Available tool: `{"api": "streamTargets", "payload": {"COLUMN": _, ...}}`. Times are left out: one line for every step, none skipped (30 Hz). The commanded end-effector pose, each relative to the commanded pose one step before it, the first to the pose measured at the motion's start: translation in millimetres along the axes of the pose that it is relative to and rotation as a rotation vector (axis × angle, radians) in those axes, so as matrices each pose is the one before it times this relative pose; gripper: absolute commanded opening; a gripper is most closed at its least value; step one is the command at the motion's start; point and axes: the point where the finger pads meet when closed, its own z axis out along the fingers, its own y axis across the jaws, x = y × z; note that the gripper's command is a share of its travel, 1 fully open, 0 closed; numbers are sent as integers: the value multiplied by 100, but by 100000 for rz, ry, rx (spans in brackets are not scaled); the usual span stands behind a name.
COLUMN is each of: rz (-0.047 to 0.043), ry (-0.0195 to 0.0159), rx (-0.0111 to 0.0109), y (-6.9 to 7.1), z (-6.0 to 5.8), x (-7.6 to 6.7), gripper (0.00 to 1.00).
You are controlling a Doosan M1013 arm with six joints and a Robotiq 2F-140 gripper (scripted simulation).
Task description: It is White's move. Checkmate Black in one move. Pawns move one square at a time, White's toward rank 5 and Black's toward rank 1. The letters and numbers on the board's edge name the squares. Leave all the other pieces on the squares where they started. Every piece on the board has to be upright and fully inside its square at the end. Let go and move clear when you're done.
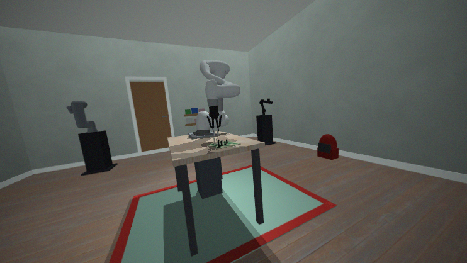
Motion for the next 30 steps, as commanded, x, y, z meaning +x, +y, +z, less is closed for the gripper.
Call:
{"api": "streamTargets", "payload": {"rz": -2, "ry": -12, "rx": -22, "y": 3, "z": 326, "x": -3, "gripper": 25}}
{"api": "streamTargets", "payload": {"rz": 0, "ry": 0, "rx": 0, "y": 0, "z": 0, "x": 0, "gripper": 25}}
{"api": "streamTargets", "payload": {"rz": 0, "ry": 0, "rx": 0, "y": 0, "z": 0, "x": 0, "gripper": 25}}
{"api": "streamTargets", "payload": {"rz": 0, "ry": 0, "rx": 0, "y": 0, "z": 129, "x": -1, "gripper": 25}}
{"api": "streamTargets", "payload": {"rz": 0, "ry": 0, "rx": 0, "y": 0, "z": 122, "x": -1, "gripper": 25}}
{"api": "streamTargets", "payload": {"rz": 0, "ry": 0, "rx": 0, "y": 0, "z": 115, "x": -1, "gripper": 25}}
{"api": "streamTargets", "payload": {"rz": 0, "ry": 0, "rx": 0, "y": 0, "z": 108, "x": -1, "gripper": 25}}
{"api": "streamTargets", "payload": {"rz": 0, "ry": 0, "rx": 0, "y": 0, "z": 100, "x": -1, "gripper": 25}}
{"api": "streamTargets", "payload": {"rz": 0, "ry": 0, "rx": 0, "y": 0, "z": 92, "x": 0, "gripper": 25}}
{"api": "streamTargets", "payload": {"rz": 0, "ry": 0, "rx": 0, "y": 0, "z": 84, "x": -1, "gripper": 25}}
{"api": "streamTargets", "payload": {"rz": 0, "ry": 0, "rx": 0, "y": 0, "z": 76, "x": -1, "gripper": 25}}
{"api": "streamTargets", "payload": {"rz": 0, "ry": 0, "rx": 0, "y": 0, "z": 68, "x": -1, "gripper": 25}}
{"api": "streamTargets", "payload": {"rz": 0, "ry": 0, "rx": 0, "y": 0, "z": 60, "x": 0, "gripper": 25}}
{"api": "streamTargets", "payload": {"rz": 0, "ry": 0, "rx": 0, "y": 0, "z": 52, "x": 0, "gripper": 25}}
{"api": "streamTargets", "payload": {"rz": 0, "ry": 0, "rx": 0, "y": 0, "z": 44, "x": 0, "gripper": 25}}
{"api": "streamTargets", "payload": {"rz": 0, "ry": 0, "rx": 0, "y": 0, "z": 37, "x": 0, "gripper": 25}}
{"api": "streamTargets", "payload": {"rz": 0, "ry": 0, "rx": 0, "y": 0, "z": 30, "x": 0, "gripper": 25}}
{"api": "streamTargets", "payload": {"rz": 0, "ry": 0, "rx": 0, "y": 0, "z": 23, "x": 0, "gripper": 25}}
{"api": "streamTargets", "payload": {"rz": 0, "ry": 0, "rx": 0, "y": 0, "z": 0, "x": 0, "gripper": 25}}
{"api": "streamTargets", "payload": {"rz": 0, "ry": 0, "rx": 0, "y": 0, "z": 0, "x": 0, "gripper": 25}}
{"api": "streamTargets", "payload": {"rz": 0, "ry": 0, "rx": 0, "y": 0, "z": 17, "x": 0, "gripper": 25}}
{"api": "streamTargets", "payload": {"rz": 0, "ry": 0, "rx": 0, "y": 0, "z": 12, "x": 0, "gripper": 25}}
{"api": "streamTargets", "payload": {"rz": 0, "ry": 0, "rx": 0, "y": 0, "z": 8, "x": 0, "gripper": 25}}
{"api": "streamTargets", "payload": {"rz": 0, "ry": 0, "rx": 0, "y": 0, "z": 4, "x": 0, "gripper": 25}}
{"api": "streamTargets", "payload": {"rz": 0, "ry": 0, "rx": 0, "y": 0, "z": 2, "x": 0, "gripper": 25}}
{"api": "streamTargets", "payload": {"rz": 0, "ry": 0, "rx": 0, "y": 0, "z": 0, "x": 0, "gripper": 25}}
{"api": "streamTargets", "payload": {"rz": 0, "ry": 0, "rx": 0, "y": 0, "z": 0, "x": 0, "gripper": 25}}
{"api": "streamTargets", "payload": {"rz": 0, "ry": 0, "rx": 0, "y": 0, "z": 0, "x": 0, "gripper": 25}}
{"api": "streamTargets", "payload": {"rz": 0, "ry": 0, "rx": 0, "y": 0, "z": 0, "x": 0, "gripper": 25}}
{"api": "streamTargets", "payload": {"rz": 0, "ry": 0, "rx": 0, "y": 0, "z": 0, "x": 0, "gripper": 25}}
